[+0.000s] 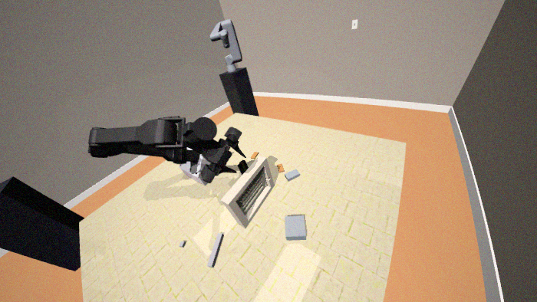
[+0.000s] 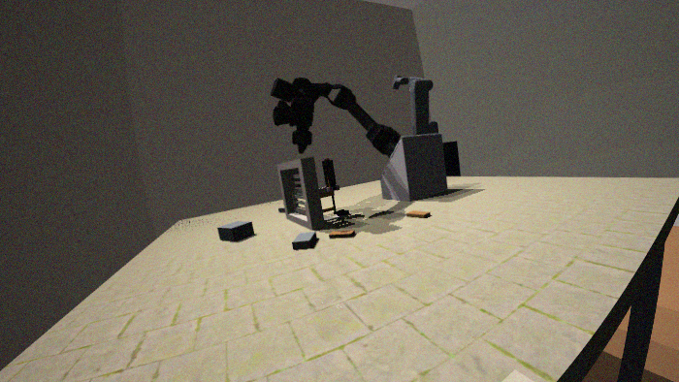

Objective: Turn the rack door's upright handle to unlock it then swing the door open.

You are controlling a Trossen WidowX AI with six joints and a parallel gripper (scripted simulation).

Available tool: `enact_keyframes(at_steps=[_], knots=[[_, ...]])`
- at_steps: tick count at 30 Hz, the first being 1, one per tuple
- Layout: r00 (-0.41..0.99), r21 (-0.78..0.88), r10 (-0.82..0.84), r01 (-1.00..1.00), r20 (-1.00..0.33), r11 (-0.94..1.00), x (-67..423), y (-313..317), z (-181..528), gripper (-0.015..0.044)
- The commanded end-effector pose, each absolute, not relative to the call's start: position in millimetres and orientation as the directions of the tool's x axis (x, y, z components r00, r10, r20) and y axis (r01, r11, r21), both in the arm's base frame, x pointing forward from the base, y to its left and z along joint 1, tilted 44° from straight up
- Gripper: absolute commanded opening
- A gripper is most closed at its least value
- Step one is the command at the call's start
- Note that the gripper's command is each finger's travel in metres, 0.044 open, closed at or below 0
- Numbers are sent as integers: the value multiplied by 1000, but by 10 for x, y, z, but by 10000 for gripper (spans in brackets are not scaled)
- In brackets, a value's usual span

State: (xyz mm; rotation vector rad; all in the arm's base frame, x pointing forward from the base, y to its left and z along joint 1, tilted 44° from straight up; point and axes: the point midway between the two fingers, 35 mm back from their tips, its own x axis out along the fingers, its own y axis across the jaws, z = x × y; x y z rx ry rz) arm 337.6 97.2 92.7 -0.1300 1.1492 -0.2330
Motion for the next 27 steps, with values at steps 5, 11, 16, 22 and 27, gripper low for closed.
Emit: enact_keyframes(at_steps=[5,11,16,22,27], knots=[[259,-374,-383,86,-887,923,3233,1057,701,284],[182,-486,-486,43,-855,873,3122,1108,574,284],[133,-577,-571,-2,-810,817,3035,1148,492,284],[96,-675,-668,-63,-738,736,2944,1197,421,284],[93,-685,-679,-71,-728,725,2934,1203,414,284]])
